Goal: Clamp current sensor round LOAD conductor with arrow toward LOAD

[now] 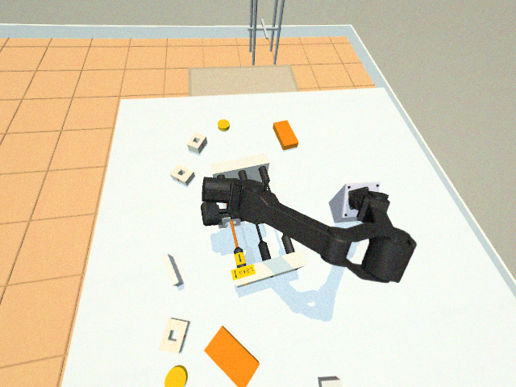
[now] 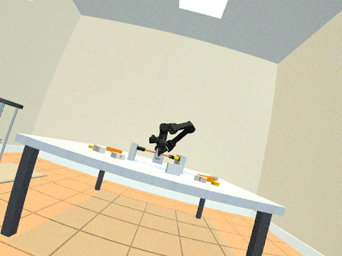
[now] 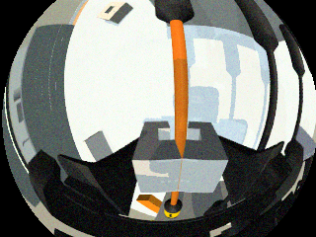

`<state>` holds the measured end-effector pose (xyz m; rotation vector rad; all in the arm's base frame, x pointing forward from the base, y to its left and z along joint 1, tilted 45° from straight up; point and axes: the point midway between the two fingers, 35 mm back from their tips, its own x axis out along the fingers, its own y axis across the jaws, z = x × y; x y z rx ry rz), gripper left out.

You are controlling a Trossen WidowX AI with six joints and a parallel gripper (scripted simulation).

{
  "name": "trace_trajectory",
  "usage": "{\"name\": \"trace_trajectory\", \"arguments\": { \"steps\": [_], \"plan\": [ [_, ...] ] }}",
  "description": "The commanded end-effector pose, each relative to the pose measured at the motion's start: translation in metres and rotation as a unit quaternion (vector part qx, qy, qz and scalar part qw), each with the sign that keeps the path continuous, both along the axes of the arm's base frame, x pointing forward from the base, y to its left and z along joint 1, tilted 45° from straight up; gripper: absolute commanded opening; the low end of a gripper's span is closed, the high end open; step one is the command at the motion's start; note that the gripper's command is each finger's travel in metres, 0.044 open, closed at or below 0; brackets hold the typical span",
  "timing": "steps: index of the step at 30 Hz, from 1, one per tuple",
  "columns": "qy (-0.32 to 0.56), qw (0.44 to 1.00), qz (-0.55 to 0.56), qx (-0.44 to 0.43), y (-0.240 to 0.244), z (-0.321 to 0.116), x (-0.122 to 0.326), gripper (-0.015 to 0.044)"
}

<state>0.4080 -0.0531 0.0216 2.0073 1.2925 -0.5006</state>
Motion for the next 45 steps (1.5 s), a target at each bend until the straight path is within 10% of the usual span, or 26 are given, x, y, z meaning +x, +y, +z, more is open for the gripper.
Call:
{"name": "trace_trajectory", "arguments": {
  "steps": [1, 14, 24, 45],
  "plan": [
    [-0.007, 1.0, 0.001, 0.002, 0.0006, 0.0025, 0.0023, 0.0],
    [0.0, 1.0, 0.0, 0.0, 0.0036, -0.0038, 0.001, 0.0],
    [0.001, 1.0, -0.001, -0.001, 0.0, -0.002, -0.0003, 0.0263],
    [0.001, 1.0, -0.001, -0.001, 0.0, -0.002, -0.0003, 0.026]
  ]
}}
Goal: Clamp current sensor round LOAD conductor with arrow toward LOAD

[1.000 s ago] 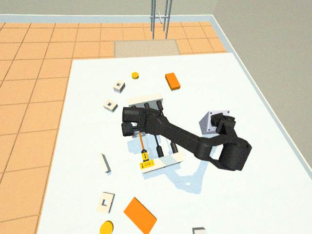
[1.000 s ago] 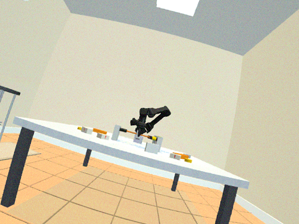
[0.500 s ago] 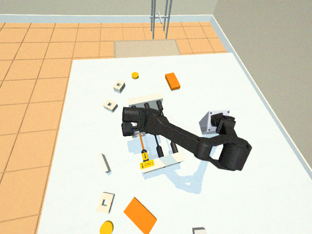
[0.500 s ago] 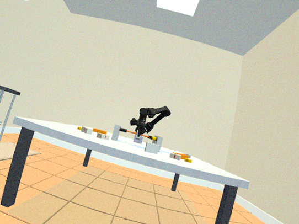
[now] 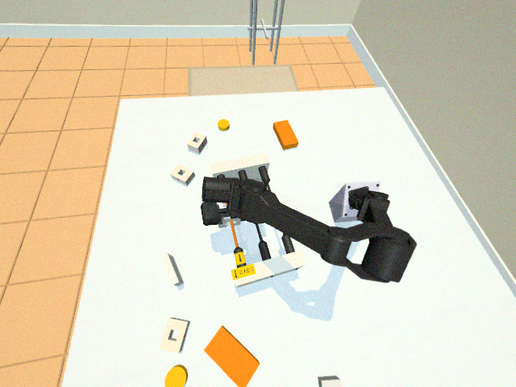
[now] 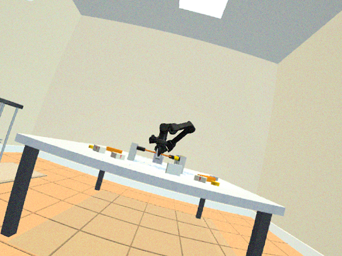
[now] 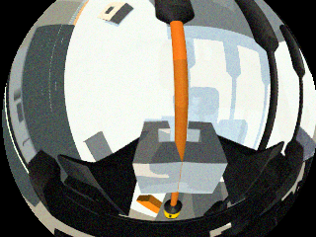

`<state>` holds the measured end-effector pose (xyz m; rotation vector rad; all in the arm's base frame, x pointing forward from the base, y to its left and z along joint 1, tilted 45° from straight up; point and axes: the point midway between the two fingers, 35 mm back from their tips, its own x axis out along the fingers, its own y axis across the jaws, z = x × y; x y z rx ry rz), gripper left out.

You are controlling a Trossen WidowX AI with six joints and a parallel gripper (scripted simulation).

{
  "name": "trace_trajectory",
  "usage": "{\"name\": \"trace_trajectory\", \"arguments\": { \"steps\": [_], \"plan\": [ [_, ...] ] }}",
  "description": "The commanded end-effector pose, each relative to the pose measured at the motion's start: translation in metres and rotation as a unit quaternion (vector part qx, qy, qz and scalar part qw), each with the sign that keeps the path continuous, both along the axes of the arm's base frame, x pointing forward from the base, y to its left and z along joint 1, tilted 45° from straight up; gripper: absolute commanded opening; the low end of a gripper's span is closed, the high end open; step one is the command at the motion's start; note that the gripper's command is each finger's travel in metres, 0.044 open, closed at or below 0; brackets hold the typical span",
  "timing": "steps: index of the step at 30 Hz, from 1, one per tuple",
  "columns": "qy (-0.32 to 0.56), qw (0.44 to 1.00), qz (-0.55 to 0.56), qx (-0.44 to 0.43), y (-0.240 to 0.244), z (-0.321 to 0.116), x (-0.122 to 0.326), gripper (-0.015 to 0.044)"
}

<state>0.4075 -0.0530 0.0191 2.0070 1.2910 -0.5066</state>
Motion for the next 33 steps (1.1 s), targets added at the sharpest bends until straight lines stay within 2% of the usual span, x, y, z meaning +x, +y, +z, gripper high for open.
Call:
{"name": "trace_trajectory", "arguments": {
  "steps": [1, 12, 33],
  "plan": [
    [-0.001, 1.0, 0.001, 0.0, 0.0, 0.0005, 0.0003, 0.026],
    [-0.001, 1.0, 0.001, 0.0, 0.0, 0.0005, 0.0003, 0.026],
    [0.0, 1.0, 0.0, 0.0, 0.0, 0.0, 0.0, 0.012]
  ]
}}
